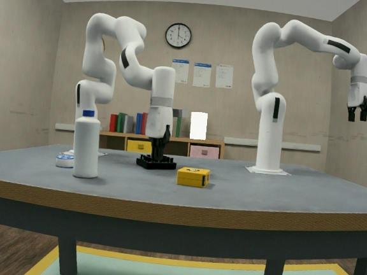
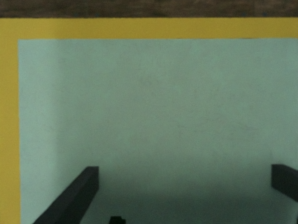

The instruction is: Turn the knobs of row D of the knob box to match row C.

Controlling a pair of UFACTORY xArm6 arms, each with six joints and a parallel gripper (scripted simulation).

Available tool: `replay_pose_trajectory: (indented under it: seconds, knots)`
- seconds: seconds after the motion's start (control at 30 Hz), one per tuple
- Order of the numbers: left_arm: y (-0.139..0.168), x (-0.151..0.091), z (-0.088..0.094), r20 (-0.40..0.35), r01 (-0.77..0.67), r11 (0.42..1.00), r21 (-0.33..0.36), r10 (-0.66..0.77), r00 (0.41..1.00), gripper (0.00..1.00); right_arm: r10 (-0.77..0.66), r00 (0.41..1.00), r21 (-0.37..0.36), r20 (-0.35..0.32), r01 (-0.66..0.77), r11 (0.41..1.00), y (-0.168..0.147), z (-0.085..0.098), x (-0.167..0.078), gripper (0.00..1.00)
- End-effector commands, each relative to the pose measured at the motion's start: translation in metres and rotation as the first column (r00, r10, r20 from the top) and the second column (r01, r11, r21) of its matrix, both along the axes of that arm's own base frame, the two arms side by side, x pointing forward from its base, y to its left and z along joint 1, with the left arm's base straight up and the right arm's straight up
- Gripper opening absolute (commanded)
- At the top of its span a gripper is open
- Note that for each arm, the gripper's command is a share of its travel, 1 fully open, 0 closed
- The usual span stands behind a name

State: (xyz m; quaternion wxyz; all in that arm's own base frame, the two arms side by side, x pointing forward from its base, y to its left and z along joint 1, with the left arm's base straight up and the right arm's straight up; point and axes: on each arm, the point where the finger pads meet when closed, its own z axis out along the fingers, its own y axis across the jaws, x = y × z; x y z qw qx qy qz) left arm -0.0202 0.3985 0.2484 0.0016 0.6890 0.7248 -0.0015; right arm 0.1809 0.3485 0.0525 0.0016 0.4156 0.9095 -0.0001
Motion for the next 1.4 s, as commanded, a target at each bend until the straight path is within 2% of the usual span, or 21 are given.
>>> replay_pose_trajectory:
  seconds: [0.0,0.07,0.27,0.57,0.63,0.87,1.13,1.2,1.37]
  knots:
    - [0.0010,0.0000,0.0016,0.000,0.000,1.000,0.004,0.000,1.000,1.00,0.090,0.996,0.005,-0.001,-0.090,0.996,0.0013,0.0013,0.0007,0.10]
    - [0.0010,0.0000,0.0016,0.000,0.000,1.000,0.004,0.000,1.000,1.00,0.090,0.996,0.005,-0.001,-0.090,0.996,0.0013,0.0013,0.0007,0.10]
    - [0.0010,0.0000,0.0016,0.000,0.000,1.000,0.004,0.000,1.000,1.00,0.216,0.976,0.004,0.000,-0.216,0.976,0.0013,0.0013,0.0007,0.10]
    - [0.0010,0.0000,0.0016,0.000,0.000,1.000,0.004,0.000,1.000,1.00,0.425,0.905,0.004,0.000,-0.425,0.905,0.0013,0.0013,0.0007,0.10]
    - [0.0010,0.0000,0.0016,0.000,0.000,1.000,0.004,0.000,1.000,1.00,0.425,0.905,0.004,0.000,-0.425,0.905,0.0013,0.0013,0.0007,0.10]
    - [0.0010,0.0000,0.0016,0.000,0.000,1.000,0.004,0.000,1.000,1.00,0.586,0.810,0.003,0.001,-0.586,0.810,0.0013,0.0013,0.0007,0.10]
    - [0.0010,0.0000,0.0016,0.000,0.000,1.000,0.004,0.000,1.000,1.00,0.745,0.667,0.002,0.001,-0.745,0.667,0.0013,0.0013,0.0007,0.10]
    - [0.0010,0.0000,0.0016,0.000,0.000,1.000,0.004,0.000,1.000,1.00,0.745,0.667,0.002,0.001,-0.745,0.667,0.0013,0.0013,0.0007,0.10]
    - [0.0010,0.0000,0.0016,0.000,0.000,1.000,0.004,0.000,1.000,1.00,0.823,0.568,0.002,0.001,-0.823,0.568,0.0013,0.0013,0.0007,0.10]
